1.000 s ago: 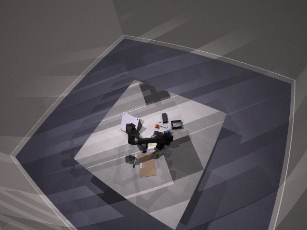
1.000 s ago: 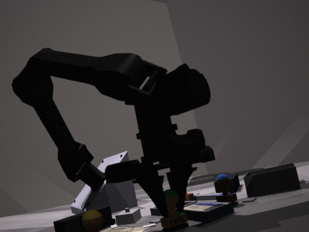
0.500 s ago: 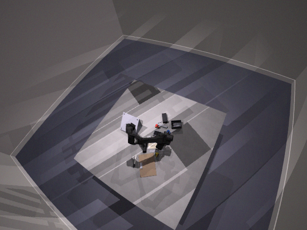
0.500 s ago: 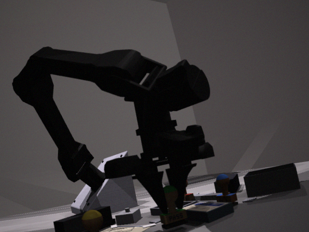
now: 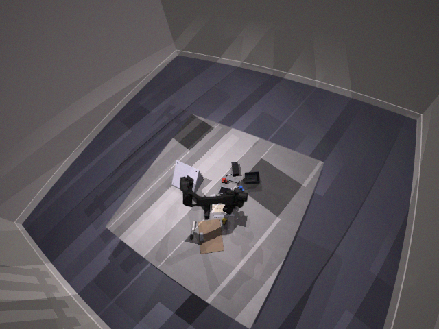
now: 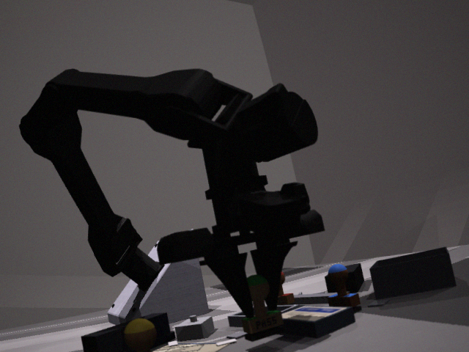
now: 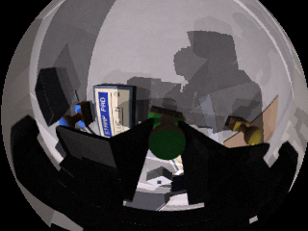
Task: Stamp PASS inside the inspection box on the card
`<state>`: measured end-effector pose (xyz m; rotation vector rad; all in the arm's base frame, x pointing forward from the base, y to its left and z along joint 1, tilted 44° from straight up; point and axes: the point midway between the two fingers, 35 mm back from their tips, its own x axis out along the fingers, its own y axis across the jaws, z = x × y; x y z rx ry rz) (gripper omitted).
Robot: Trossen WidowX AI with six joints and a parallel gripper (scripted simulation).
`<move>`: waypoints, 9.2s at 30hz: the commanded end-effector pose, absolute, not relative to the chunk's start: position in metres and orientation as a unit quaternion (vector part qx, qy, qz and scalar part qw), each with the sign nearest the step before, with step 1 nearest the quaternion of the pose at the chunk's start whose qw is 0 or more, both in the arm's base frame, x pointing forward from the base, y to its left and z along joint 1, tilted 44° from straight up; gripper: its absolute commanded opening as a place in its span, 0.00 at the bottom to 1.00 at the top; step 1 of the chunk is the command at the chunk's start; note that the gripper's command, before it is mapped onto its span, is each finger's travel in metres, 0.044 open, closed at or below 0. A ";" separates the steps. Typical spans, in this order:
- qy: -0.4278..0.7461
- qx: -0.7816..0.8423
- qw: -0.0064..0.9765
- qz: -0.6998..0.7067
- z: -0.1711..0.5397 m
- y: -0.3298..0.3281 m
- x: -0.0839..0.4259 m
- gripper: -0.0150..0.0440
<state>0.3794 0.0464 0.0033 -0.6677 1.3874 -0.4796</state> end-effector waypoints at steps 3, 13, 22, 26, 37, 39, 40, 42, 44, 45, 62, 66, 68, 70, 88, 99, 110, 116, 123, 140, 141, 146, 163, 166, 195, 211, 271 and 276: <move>0.622 -0.296 0.693 -0.215 0.005 0.049 0.379 0.25; 0.622 -0.295 0.693 -0.215 0.009 0.052 0.379 0.25; 0.622 -0.295 0.693 -0.214 0.012 0.055 0.378 0.25; 0.622 -0.295 0.693 -0.214 0.013 0.056 0.378 0.25; 0.622 -0.295 0.693 -0.214 0.017 0.060 0.377 0.25; 0.622 -0.295 0.693 -0.214 0.018 0.061 0.377 0.25; 0.622 -0.295 0.693 -0.214 0.018 0.061 0.377 0.25; 0.622 -0.295 0.693 -0.214 0.019 0.062 0.377 0.25; 0.622 -0.295 0.693 -0.214 0.020 0.062 0.377 0.25; 0.622 -0.295 0.693 -0.214 0.020 0.063 0.377 0.25; 0.622 -0.294 0.693 -0.213 0.026 0.068 0.376 0.25; 0.623 -0.294 0.693 -0.213 0.028 0.070 0.375 0.25; 0.623 -0.294 0.693 -0.213 0.028 0.070 0.375 0.25; 0.623 -0.294 0.693 -0.213 0.029 0.071 0.375 0.25; 0.623 -0.294 0.693 -0.212 0.036 0.077 0.373 0.25; 0.623 -0.294 0.693 -0.212 0.040 0.080 0.372 0.25; 0.624 -0.292 0.694 -0.209 0.029 0.095 0.351 0.25; 0.625 -0.291 0.694 -0.207 0.014 0.109 0.321 0.25; 0.626 -0.291 0.693 -0.207 -0.002 0.120 0.284 0.25; 0.626 -0.293 0.692 -0.210 -0.018 0.120 0.250 0.25; 0.626 -0.293 0.692 -0.209 -0.018 0.120 0.250 0.25; 0.626 -0.293 0.692 -0.209 -0.021 0.118 0.251 0.25; 0.626 -0.293 0.692 -0.209 -0.029 0.111 0.253 0.25; 0.626 -0.293 0.692 -0.209 -0.031 0.109 0.253 0.25; 0.626 -0.293 0.692 -0.210 -0.044 0.096 0.256 0.25; 0.625 -0.294 0.692 -0.210 -0.052 0.089 0.256 0.25; 0.625 -0.292 0.693 -0.212 -0.058 0.083 0.257 0.25; 0.625 -0.292 0.693 -0.212 -0.058 0.083 0.257 0.25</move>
